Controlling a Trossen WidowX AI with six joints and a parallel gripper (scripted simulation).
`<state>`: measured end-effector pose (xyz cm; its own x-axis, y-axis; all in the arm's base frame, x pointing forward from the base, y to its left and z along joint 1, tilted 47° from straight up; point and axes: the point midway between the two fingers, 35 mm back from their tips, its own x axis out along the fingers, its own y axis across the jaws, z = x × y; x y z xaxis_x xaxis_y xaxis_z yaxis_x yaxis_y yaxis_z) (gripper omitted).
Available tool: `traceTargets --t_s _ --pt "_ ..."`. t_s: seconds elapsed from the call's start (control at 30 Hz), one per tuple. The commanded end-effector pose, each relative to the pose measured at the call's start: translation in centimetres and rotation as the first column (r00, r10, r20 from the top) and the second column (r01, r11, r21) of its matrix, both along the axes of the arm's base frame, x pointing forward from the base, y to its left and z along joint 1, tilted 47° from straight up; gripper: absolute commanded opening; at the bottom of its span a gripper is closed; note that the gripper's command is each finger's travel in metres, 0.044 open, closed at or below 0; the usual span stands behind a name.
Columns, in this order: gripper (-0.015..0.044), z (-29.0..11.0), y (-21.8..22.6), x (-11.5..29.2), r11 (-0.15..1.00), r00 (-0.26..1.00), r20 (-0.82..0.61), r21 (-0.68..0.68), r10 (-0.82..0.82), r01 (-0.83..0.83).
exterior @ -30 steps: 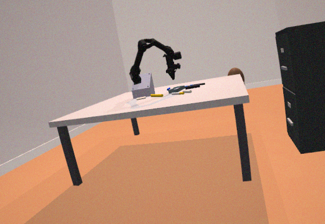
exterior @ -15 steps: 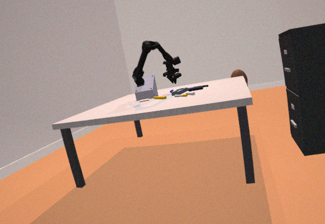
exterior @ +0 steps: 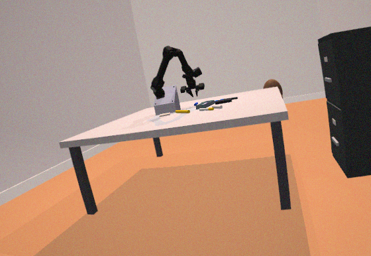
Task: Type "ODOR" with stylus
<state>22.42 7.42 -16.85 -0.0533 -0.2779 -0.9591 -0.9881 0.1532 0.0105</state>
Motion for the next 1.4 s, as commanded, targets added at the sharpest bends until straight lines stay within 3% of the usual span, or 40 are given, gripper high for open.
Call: traceTargets --t_s 0.0,1.37 --pt "0.015 -0.1 0.1 -0.1 1.0 1.0 -0.008 0.012 0.025 -0.025" --pt "0.015 -2.2 -1.9 -0.5 1.0 1.0 -0.009 0.011 0.025 -0.025"
